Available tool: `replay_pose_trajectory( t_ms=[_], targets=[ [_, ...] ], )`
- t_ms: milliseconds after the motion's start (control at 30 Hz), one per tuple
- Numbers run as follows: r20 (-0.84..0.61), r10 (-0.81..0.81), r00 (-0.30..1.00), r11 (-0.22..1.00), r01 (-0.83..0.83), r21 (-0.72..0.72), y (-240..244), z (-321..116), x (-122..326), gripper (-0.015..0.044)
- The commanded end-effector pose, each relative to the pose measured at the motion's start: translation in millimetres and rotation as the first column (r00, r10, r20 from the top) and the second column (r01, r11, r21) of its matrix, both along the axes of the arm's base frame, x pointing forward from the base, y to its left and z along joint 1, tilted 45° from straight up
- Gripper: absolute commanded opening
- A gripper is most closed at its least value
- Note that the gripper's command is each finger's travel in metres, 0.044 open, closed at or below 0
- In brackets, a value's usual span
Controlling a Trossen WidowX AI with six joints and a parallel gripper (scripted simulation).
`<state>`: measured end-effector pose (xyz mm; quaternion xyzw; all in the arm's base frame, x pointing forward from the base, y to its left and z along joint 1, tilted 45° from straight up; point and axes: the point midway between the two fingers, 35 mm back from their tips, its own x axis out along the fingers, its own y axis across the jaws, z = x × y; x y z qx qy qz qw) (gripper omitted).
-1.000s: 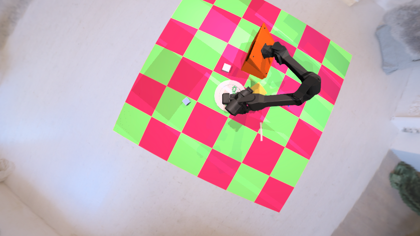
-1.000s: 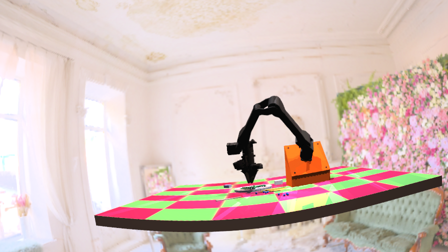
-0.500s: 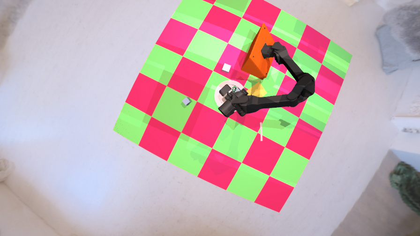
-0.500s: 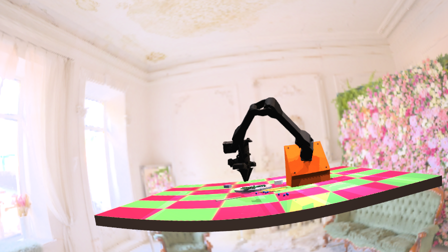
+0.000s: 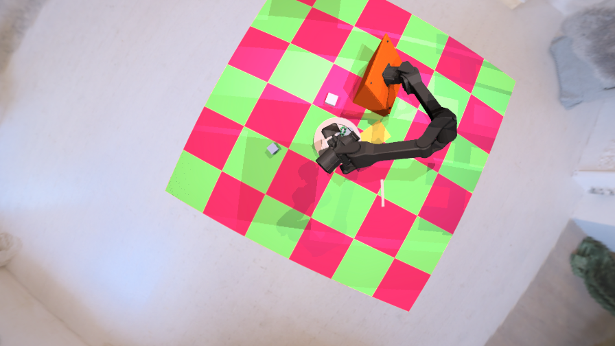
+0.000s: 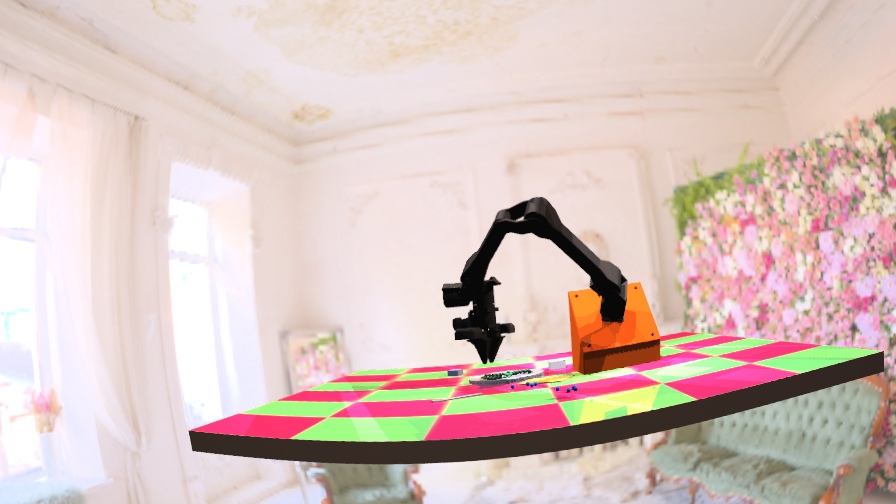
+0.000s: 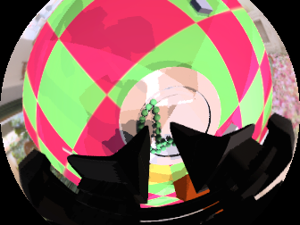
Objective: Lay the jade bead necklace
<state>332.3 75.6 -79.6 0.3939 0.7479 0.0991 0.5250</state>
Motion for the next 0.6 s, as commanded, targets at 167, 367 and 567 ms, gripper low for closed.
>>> replay_pose_trajectory(
  t_ms=[167,367,567],
  targets=[
    [0.001,0.000,1.000,1.000,0.000,-0.001,3.3,-3.2,0.1,0.0120],
    [-0.003,-0.001,1.000,1.000,0.001,-0.001,9.6,-9.9,-1.6,0.0120],
    [-0.007,-0.001,1.000,1.000,0.001,-0.001,16.3,-16.8,-3.7,0.0120]
  ],
)
